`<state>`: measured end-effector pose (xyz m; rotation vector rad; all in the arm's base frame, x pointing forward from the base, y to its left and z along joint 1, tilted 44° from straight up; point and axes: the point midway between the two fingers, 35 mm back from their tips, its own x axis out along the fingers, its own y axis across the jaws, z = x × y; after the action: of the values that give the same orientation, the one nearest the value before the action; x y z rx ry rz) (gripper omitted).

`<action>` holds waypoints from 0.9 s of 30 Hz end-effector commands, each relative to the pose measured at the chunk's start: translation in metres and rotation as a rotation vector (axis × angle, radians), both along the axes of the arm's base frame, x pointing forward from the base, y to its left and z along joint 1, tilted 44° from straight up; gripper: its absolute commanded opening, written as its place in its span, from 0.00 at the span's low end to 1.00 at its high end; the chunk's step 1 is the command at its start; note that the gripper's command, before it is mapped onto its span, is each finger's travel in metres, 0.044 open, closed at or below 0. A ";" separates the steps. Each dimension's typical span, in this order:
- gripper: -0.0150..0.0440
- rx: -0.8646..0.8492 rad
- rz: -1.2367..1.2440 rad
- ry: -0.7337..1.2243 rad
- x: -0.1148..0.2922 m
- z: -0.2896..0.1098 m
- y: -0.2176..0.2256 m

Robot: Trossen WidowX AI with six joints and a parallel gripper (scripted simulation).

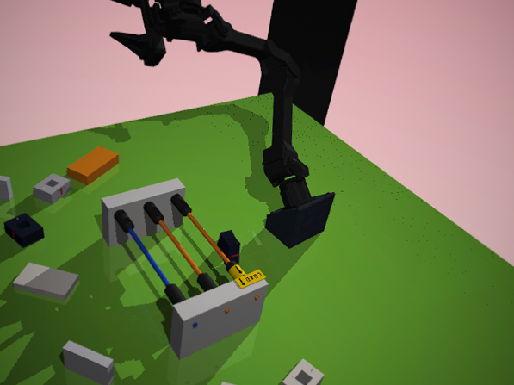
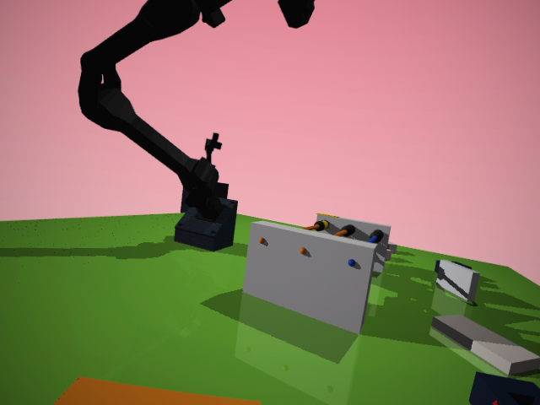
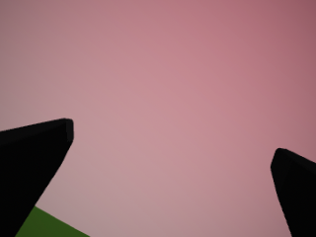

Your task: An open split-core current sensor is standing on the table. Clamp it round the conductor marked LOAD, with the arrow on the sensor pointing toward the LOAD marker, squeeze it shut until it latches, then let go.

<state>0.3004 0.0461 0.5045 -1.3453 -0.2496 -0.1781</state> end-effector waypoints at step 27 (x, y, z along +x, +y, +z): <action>1.00 1.339 0.211 0.207 0.015 -0.182 -0.046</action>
<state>0.3193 0.0008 0.3226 -0.0287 -0.0397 -0.0020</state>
